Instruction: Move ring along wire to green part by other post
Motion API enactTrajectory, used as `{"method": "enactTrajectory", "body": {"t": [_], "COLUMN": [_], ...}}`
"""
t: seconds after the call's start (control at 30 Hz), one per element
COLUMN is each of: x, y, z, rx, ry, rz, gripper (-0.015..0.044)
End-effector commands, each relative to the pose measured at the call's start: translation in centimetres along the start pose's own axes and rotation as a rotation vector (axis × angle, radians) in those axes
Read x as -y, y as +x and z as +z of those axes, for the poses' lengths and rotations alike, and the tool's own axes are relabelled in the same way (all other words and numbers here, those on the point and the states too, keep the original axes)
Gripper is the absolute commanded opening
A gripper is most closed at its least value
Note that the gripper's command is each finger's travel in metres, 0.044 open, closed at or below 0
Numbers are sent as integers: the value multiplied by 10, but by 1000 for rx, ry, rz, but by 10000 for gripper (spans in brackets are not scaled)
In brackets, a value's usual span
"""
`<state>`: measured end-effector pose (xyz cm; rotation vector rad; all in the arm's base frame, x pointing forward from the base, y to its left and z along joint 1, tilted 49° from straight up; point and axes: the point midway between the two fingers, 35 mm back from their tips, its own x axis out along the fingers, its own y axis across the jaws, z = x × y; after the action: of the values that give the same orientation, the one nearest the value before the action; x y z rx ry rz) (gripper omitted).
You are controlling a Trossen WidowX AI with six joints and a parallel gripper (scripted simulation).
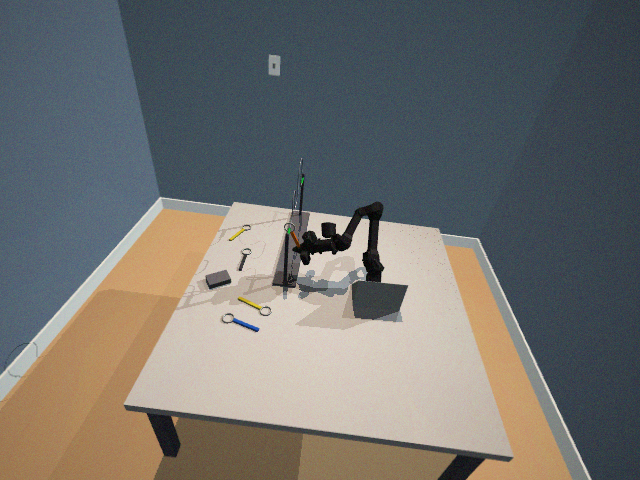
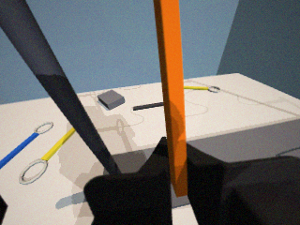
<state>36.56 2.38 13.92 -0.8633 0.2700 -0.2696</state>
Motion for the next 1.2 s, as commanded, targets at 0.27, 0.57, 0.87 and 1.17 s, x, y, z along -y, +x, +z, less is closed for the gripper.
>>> {"method": "enactTrajectory", "body": {"t": [0.27,0.57,0.87,1.17], "x": [-15,-21,-22,-22], "y": [-2,-3,2,3], "z": [-2,-3,-14,-16], "rx": [-4,-3,-3,-3], "ry": [-1,-1,-1,-1], "rz": [4,4,4,4], "gripper": [-150,-150,-150,-150]}}
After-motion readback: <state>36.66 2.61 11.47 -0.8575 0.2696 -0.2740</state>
